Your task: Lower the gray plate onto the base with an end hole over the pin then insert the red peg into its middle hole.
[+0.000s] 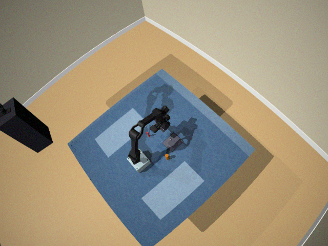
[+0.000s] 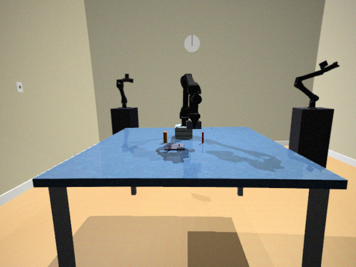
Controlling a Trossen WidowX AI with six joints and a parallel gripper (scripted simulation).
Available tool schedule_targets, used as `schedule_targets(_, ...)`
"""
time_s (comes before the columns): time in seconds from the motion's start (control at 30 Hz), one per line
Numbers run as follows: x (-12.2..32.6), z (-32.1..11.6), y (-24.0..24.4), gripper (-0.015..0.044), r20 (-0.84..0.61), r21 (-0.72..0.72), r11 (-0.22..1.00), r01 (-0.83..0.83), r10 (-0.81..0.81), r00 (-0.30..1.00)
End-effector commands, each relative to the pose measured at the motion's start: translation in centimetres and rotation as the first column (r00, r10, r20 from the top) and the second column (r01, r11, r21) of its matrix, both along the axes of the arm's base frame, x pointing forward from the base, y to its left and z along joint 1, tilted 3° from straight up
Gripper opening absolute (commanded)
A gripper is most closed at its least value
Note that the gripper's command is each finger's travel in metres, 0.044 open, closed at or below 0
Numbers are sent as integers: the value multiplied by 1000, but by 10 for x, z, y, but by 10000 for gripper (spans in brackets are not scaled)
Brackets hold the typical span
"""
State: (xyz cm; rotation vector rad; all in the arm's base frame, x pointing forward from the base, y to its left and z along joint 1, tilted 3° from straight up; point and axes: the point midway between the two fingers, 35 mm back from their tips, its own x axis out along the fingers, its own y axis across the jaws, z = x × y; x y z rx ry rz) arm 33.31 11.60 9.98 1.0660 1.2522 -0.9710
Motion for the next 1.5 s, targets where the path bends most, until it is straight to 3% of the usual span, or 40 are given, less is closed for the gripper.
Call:
schedule_targets(0.0, 4, -8, -12, 0, -4, 1, 999, 49, -49, 999)
schedule_targets(1.47, 20, -71, -126, 0, -8, 22, 902, 431, -431, 902)
